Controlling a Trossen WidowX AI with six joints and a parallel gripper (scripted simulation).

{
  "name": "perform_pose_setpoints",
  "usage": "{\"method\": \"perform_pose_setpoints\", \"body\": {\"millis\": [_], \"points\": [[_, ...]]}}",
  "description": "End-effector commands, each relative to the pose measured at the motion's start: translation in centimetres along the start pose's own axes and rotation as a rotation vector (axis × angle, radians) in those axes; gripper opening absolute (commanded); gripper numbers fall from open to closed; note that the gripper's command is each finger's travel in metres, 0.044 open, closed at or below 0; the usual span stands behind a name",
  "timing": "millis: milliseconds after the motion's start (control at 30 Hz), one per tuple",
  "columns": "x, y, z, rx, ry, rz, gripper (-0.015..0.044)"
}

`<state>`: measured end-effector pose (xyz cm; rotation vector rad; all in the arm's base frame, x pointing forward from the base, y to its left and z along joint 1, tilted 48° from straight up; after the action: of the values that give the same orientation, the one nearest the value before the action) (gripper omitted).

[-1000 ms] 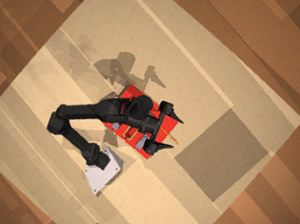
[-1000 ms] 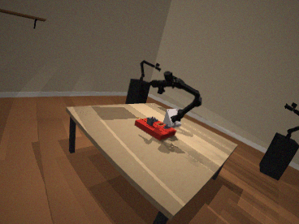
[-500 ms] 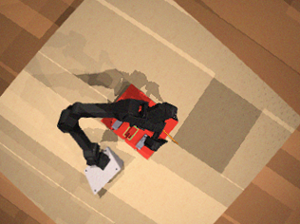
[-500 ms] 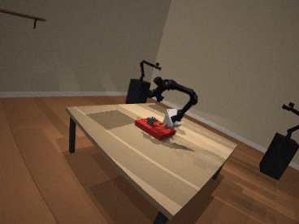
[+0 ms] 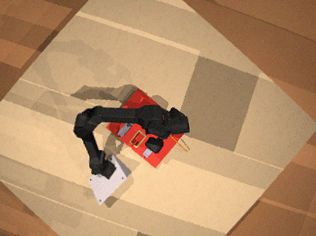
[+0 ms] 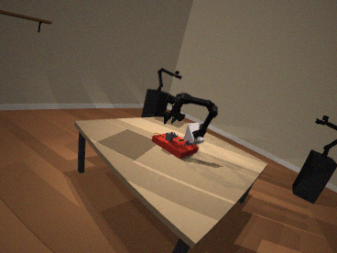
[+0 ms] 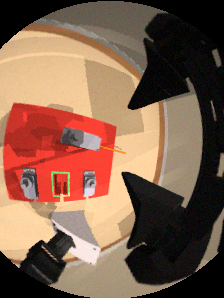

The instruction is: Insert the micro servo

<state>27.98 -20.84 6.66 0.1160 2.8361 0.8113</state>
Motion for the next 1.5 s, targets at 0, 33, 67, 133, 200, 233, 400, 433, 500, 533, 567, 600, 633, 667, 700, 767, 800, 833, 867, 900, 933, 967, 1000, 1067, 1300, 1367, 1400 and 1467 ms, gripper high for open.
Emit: {"method": "perform_pose_setpoints", "body": {"millis": [0,33,67,133,200,233,400,433,500,533,567,600,633,667,700,767,800,833,867,900,933,967,1000,1067,1300,1367,1400,1467], "points": [[0.0,1.1,1.2,-0.115,0.02,0.063,0.044],[0.1,1.4,1.5,-0.145,0.026,0.08,0.044],[0.1,1.7,1.8,-0.174,0.032,0.097,0.044],[0.2,2.2,2.2,-0.226,0.042,0.13,0.044],[0.2,2.3,2.4,-0.245,0.046,0.142,0.044],[0.2,2.3,2.4,-0.245,0.046,0.142,0.044],[0.2,2.4,3.0,-0.245,0.046,0.142,0.044],[0.2,2.5,3.3,-0.245,0.046,0.142,0.044],[0.2,2.7,4.1,-0.245,0.046,0.142,0.044],[0.3,2.8,4.6,-0.245,0.046,0.142,0.044],[0.3,2.9,4.8,-0.245,0.046,0.142,0.044],[0.3,2.9,4.9,-0.245,0.046,0.142,0.044],[0.3,2.8,4.9,-0.245,0.046,0.142,0.044],[0.3,2.9,5.0,-0.245,0.046,0.142,0.044],[0.3,2.9,5.0,-0.245,0.046,0.142,0.044],[0.3,2.9,5.2,-0.245,0.046,0.142,0.044],[0.3,2.9,5.3,-0.245,0.046,0.142,0.044],[0.3,3.0,5.4,-0.245,0.046,0.142,0.044],[0.3,3.0,5.6,-0.245,0.046,0.142,0.044],[0.3,3.0,5.7,-0.245,0.046,0.142,0.044],[0.3,3.1,5.9,-0.245,0.045,0.142,0.044],[0.3,3.1,6.0,-0.245,0.045,0.142,0.044],[0.3,3.2,6.2,-0.246,0.045,0.142,0.044],[0.3,3.2,6.5,-0.246,0.045,0.142,0.044],[0.4,3.4,6.9,-0.246,0.045,0.142,0.0361],[0.4,3.4,6.9,-0.246,0.045,0.142,0.0309],[0.4,3.4,6.9,-0.246,0.045,0.142,0.0282],[0.4,3.4,6.9,-0.246,0.045,0.142,0.023]]}}
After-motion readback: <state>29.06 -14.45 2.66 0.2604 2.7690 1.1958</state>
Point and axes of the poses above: the point midway between the two fingers, 35 mm back from their tips, its own z axis out along the fingers, its own x axis across the jaws, y = z × x, the point moved 2 cm from there along -z, back along the fingers, and after that the axes turned 2 degrees about -z, right-handed, at the moved point
